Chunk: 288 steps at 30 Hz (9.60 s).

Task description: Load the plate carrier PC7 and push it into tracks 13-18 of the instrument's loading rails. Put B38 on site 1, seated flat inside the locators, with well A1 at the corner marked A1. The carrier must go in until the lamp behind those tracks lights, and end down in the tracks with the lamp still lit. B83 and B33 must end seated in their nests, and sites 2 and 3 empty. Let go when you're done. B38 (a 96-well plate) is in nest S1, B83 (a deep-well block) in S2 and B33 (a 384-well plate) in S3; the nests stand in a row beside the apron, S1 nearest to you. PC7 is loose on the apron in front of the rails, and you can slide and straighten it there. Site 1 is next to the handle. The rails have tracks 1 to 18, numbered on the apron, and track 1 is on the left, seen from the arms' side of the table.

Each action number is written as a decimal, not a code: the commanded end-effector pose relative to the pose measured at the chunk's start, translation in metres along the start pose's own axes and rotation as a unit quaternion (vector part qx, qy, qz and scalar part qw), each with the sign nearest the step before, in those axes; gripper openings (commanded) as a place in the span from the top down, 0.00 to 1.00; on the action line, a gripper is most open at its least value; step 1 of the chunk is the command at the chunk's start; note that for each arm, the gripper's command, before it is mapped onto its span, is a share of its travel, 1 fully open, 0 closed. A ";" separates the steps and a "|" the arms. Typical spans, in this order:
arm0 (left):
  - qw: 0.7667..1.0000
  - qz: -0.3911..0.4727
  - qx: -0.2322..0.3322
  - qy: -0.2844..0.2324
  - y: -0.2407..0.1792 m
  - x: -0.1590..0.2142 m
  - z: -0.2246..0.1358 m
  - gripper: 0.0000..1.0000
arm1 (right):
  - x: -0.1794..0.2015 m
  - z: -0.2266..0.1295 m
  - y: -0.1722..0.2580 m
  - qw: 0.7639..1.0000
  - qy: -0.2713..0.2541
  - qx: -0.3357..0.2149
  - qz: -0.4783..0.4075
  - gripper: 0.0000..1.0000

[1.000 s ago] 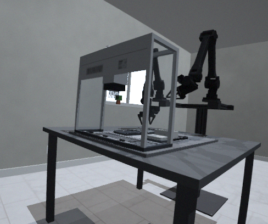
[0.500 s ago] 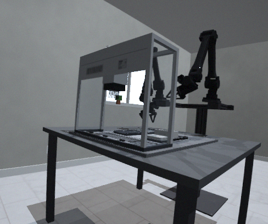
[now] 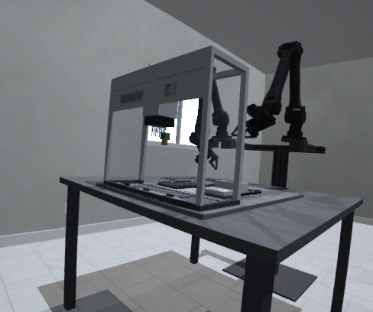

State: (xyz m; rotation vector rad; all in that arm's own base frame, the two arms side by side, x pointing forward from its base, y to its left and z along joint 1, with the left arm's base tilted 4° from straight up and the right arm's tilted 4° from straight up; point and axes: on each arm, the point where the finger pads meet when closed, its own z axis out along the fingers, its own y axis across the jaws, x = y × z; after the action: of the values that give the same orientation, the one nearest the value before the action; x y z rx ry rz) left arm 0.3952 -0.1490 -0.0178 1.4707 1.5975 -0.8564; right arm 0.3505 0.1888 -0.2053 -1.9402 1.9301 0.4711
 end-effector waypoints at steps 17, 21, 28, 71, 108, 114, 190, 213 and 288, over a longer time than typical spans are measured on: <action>0.998 0.027 0.065 -0.004 -0.039 0.005 0.000 0.00 | -0.011 0.002 0.006 0.965 0.013 0.072 0.250 1.00; 0.997 0.029 0.067 -0.003 -0.041 0.005 0.000 0.00 | -0.010 0.003 0.008 0.956 0.021 0.079 0.283 1.00; 0.996 0.033 0.077 0.000 -0.047 0.006 -0.001 0.00 | -0.009 0.008 0.014 0.906 0.063 0.113 0.403 1.00; 0.995 0.047 0.085 0.007 -0.052 0.003 -0.005 0.00 | 0.008 0.038 0.036 0.680 0.186 0.200 0.680 1.00; 0.998 0.035 0.055 0.027 -0.031 0.012 -0.001 0.00 | 0.033 0.065 -0.012 0.680 0.186 0.200 0.681 1.00; 0.999 0.025 0.034 0.034 -0.017 0.014 0.000 0.00 | 0.039 0.069 -0.020 0.678 0.193 0.198 0.681 1.00; 0.997 -0.015 -0.078 0.008 0.130 0.024 0.039 0.00 | 0.040 0.061 -0.225 0.680 0.187 0.199 0.681 1.00; 0.998 0.021 -0.066 -0.004 0.132 0.004 0.031 0.00 | 0.003 0.029 -0.200 0.681 0.185 0.201 0.679 0.77; 0.995 0.087 -0.044 -0.002 0.114 -0.044 0.012 0.00 | -0.017 -0.006 -0.212 0.711 -0.044 0.400 0.578 0.35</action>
State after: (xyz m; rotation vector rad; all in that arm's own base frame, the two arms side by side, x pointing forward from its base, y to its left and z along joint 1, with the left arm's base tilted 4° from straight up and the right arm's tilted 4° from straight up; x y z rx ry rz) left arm 0.5080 -0.1627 0.0179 1.4999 1.4789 -0.6829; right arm 0.5466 0.1830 -0.2061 -0.0150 2.5050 -0.0778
